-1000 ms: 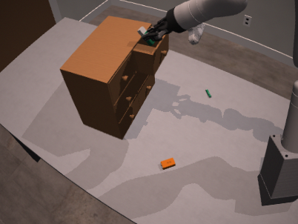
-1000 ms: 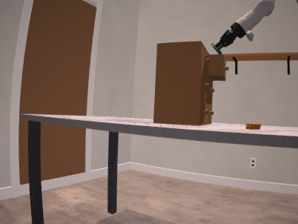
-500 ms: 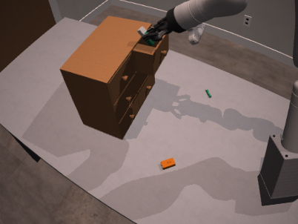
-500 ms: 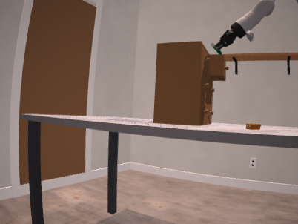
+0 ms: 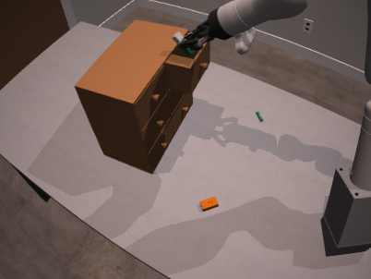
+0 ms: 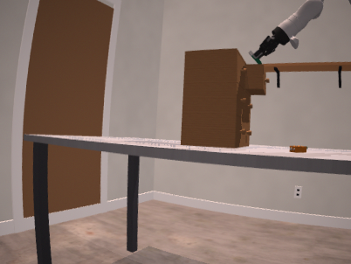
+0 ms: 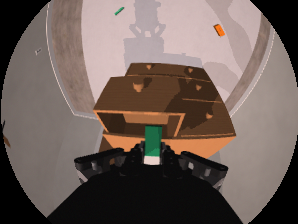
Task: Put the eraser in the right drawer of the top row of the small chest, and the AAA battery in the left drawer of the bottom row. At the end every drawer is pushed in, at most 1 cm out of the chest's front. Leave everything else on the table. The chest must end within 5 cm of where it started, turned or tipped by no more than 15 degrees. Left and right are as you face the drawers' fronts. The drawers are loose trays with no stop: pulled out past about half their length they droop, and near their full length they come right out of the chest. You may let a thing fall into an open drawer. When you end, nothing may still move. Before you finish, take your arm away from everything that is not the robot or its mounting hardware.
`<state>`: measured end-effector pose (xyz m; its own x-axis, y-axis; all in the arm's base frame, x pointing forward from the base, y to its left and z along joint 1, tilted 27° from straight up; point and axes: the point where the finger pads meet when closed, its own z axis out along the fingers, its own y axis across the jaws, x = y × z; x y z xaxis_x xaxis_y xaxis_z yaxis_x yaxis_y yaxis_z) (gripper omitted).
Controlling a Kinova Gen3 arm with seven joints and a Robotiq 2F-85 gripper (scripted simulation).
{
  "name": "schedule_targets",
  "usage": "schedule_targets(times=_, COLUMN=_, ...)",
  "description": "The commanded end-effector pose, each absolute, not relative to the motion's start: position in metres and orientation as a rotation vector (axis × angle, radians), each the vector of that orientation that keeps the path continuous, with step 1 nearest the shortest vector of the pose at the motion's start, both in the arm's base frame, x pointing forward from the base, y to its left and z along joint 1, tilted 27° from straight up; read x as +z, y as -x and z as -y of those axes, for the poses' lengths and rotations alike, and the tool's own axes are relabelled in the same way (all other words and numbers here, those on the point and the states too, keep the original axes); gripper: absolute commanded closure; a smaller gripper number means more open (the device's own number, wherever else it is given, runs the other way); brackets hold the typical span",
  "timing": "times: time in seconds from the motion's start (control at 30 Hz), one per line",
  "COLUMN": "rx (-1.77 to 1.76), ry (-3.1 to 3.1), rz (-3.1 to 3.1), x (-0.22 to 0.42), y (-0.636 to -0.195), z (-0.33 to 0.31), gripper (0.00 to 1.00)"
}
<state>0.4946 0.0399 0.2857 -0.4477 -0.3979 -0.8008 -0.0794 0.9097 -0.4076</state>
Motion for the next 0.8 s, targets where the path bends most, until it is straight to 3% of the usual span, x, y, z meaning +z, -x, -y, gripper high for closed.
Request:
schedule_targets(times=0.0, rx=-0.379, ry=0.352, rz=-2.014, x=0.2885, y=-0.4959, z=-0.0415, gripper=0.81)
schedule_targets(times=0.77, rx=-0.379, ry=0.352, rz=-2.013, x=0.2890, y=-0.4957, z=-0.0455, gripper=0.81)
